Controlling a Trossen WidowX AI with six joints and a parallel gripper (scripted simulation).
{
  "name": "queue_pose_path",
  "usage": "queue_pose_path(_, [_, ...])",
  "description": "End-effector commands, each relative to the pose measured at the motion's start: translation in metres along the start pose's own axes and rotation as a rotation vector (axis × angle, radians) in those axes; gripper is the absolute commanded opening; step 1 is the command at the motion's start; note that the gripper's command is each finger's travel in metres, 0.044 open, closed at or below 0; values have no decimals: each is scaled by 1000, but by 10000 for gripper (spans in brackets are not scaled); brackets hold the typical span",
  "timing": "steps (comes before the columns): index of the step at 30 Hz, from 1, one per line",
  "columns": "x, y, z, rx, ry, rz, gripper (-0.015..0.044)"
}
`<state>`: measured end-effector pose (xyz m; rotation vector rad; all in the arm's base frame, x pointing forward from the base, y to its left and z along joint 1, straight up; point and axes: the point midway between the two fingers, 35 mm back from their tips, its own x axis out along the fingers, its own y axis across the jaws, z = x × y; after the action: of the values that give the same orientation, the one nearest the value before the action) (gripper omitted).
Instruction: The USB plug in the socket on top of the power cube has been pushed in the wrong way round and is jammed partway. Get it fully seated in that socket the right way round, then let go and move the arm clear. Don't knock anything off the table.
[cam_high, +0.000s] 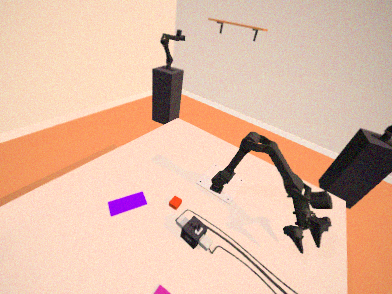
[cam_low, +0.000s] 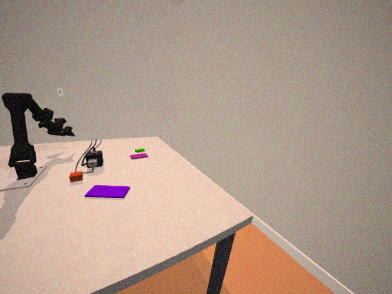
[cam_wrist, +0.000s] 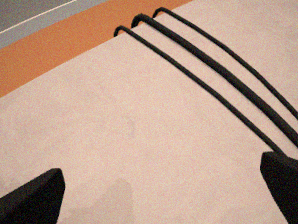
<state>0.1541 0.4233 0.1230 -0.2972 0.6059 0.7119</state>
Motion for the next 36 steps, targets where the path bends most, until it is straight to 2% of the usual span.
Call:
queue_pose_path(1, [11, -54, 9, -119, 88, -69, 440])
queue_pose_path(6, [16, -139, 4, -246, 272, -129, 440])
queue_pose_path(10, [6, -212, -5, -373, 441, -135, 440])
queue_pose_path(15, [-27, -292, -26, -487, 638, -65, 440])
queue_pose_path(20, [-76, -353, -52, -552, 784, 75, 440])
queue_pose_path(27, [-149, -401, -83, -580, 853, 307, 440])
queue_pose_path(36, [-149, -402, -83, -580, 852, 313, 440])
